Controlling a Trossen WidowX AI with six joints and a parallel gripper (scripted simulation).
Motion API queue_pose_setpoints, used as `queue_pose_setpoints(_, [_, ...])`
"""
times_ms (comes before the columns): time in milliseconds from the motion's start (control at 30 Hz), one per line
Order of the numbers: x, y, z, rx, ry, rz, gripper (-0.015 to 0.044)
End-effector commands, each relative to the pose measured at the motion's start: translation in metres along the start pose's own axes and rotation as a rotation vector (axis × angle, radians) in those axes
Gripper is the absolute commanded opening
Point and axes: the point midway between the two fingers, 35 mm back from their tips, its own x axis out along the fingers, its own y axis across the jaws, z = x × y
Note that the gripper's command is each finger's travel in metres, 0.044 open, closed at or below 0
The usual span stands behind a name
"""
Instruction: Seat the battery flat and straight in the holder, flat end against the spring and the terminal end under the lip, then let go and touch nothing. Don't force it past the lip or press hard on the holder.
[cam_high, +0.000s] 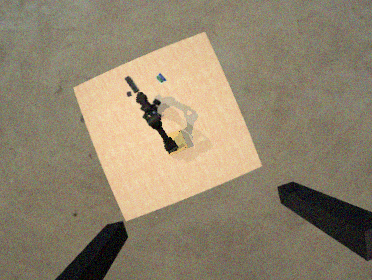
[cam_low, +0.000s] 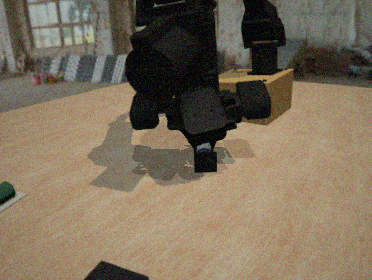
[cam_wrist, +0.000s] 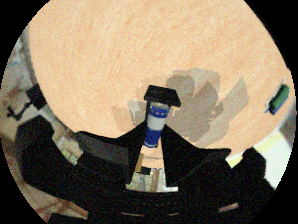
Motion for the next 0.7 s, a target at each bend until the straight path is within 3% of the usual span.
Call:
queue_pose_setpoints(0, [-0.0001, -0.0003, 0.0059, -0.003, -0.046, 0.001, 0.0073])
queue_pose_setpoints(667, [0.0028, -0.0007, 0.0025, -0.014, -0.146, 0.005, 0.0073])
